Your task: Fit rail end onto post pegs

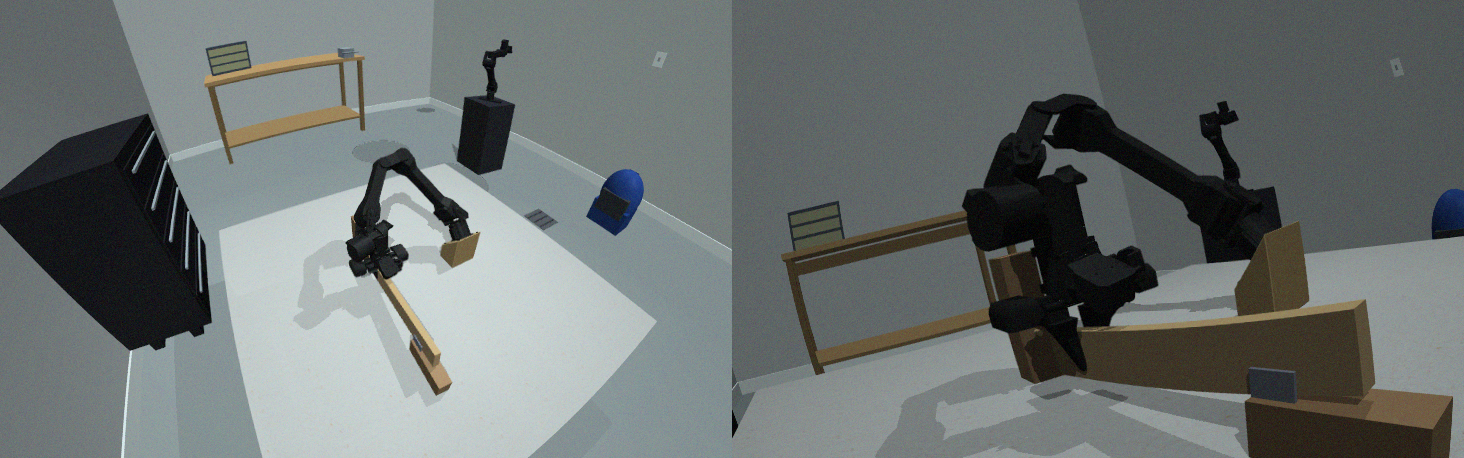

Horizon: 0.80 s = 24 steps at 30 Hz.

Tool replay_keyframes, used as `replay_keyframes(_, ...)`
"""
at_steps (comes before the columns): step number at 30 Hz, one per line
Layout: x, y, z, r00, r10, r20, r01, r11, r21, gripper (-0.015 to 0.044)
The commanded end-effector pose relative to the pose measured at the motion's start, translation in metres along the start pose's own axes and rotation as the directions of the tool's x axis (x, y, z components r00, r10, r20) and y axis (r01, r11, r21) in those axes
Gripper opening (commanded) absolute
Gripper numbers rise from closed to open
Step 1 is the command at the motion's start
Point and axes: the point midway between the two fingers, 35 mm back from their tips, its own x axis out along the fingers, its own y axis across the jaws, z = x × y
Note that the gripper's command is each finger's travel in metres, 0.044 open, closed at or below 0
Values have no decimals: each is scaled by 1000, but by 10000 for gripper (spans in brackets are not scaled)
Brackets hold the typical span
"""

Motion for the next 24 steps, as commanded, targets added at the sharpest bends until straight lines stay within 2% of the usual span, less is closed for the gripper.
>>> replay_keyframes(1, -6, -3, 2, 1000, -8, 13, 8, 1000, 4, 0)
replay_keyframes(24, -18, -3, 2, 1000, -8, 13, 8, 1000, 4, 0)
